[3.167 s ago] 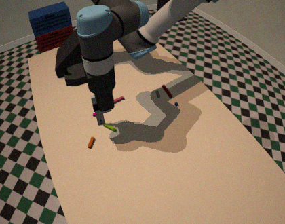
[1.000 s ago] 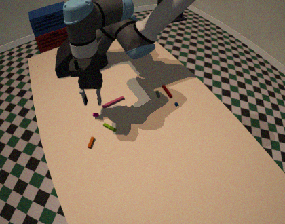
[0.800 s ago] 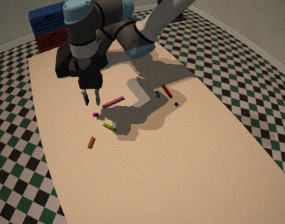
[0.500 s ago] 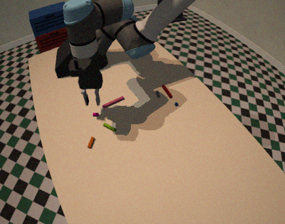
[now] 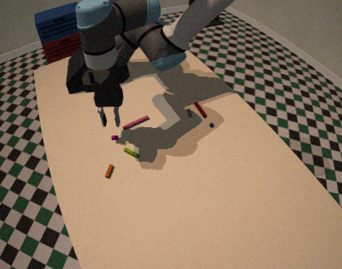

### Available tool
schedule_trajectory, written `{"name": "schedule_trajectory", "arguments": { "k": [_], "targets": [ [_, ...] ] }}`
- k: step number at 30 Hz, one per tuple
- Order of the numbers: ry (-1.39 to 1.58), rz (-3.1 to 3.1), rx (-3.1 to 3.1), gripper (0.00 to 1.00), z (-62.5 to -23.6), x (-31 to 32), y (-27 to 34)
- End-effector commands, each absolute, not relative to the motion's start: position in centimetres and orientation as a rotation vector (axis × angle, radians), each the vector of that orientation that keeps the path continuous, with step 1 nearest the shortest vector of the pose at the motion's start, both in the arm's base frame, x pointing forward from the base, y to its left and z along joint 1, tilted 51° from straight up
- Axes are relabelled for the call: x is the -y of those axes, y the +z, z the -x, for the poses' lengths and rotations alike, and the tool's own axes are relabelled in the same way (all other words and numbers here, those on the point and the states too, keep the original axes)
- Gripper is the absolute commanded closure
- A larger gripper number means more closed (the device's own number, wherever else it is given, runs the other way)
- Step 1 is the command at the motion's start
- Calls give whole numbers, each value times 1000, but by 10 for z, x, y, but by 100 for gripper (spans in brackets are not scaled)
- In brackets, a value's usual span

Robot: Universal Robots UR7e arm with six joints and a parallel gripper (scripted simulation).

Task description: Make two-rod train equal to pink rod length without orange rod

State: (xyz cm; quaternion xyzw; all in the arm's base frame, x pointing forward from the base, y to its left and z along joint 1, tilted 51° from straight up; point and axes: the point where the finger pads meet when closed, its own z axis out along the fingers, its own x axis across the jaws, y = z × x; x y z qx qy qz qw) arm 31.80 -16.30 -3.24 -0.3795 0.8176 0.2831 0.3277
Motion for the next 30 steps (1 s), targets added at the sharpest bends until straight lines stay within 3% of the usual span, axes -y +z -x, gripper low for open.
{"name": "schedule_trajectory", "arguments": {
  "k": [1, 30],
  "targets": [
    [739, 994, -2142, 30, -318, 163, -32],
    [744, 993, -2139, 30, -324, 145, -47]
  ]
}}
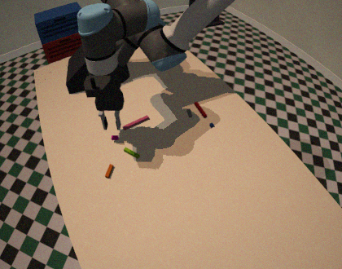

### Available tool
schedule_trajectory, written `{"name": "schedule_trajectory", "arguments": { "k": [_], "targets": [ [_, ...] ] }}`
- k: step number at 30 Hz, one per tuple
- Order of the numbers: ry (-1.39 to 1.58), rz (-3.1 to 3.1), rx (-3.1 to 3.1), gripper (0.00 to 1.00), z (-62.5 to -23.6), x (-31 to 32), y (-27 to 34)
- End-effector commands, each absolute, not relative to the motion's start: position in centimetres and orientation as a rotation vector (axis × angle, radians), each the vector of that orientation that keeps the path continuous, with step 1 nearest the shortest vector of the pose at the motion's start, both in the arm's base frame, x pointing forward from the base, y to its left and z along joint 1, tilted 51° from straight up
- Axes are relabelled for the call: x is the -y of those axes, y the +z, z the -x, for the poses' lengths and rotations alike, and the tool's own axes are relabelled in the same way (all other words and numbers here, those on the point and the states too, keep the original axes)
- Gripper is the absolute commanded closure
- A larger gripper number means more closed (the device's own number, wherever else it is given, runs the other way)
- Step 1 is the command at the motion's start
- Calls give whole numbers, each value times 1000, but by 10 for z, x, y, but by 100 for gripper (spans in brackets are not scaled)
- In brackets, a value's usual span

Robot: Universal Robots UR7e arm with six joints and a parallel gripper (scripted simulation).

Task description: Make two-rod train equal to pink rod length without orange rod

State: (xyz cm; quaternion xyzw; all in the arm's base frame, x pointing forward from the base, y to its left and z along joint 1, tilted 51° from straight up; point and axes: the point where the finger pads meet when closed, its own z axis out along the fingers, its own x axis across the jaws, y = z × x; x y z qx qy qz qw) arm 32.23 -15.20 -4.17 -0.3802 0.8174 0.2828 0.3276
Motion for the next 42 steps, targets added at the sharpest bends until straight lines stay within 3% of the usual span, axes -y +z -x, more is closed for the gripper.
{"name": "schedule_trajectory", "arguments": {
  "k": [1, 42],
  "targets": [
    [744, 993, -2139, 30, -325, 144, -48],
    [741, 994, -2141, 30, -334, 126, -65]
  ]
}}
